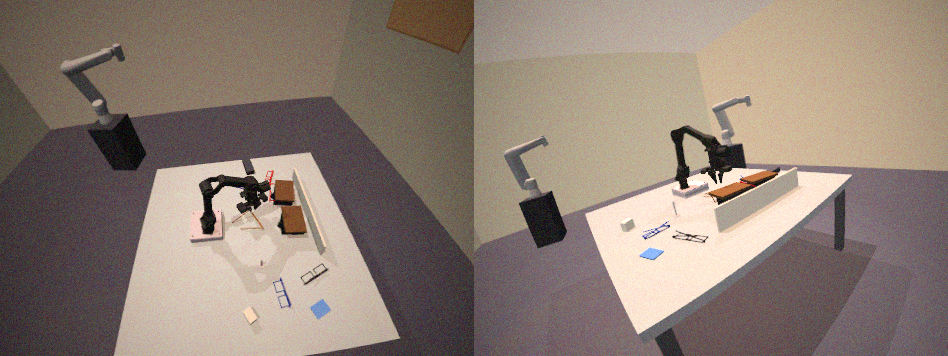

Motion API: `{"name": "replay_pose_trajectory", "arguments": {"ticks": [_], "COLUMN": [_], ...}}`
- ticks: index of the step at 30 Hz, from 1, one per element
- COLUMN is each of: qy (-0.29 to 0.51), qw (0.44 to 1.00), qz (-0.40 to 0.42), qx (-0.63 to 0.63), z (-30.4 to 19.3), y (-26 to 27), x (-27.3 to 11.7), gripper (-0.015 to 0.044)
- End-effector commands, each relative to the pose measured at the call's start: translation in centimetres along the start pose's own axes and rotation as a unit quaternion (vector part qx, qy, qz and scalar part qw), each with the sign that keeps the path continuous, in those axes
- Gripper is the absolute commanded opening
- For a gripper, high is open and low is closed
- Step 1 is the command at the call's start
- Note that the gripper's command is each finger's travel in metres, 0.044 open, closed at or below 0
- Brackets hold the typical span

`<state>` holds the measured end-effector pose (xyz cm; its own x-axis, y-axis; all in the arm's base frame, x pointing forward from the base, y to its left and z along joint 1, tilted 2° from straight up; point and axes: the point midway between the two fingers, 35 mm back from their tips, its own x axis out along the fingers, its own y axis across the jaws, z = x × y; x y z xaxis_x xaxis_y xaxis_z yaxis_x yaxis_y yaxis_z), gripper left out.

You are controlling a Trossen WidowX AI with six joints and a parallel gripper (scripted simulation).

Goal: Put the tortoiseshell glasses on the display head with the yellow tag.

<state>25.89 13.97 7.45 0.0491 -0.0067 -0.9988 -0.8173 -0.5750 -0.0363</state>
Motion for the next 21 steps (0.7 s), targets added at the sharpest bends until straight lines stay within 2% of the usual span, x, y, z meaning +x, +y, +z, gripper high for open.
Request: {"name": "replay_pose_trajectory", "arguments": {"ticks": [1, 21], "qy": [0.002, 0.002], "qw": [1.000, 1.000], "qz": [-0.001, -0.001], "qx": [0.003, 0.003], "z": [-0.1, 0.0], "y": [0.1, -0.3], "x": [-0.1, 2.6], "gripper": [0.0120, 0.0120]}}
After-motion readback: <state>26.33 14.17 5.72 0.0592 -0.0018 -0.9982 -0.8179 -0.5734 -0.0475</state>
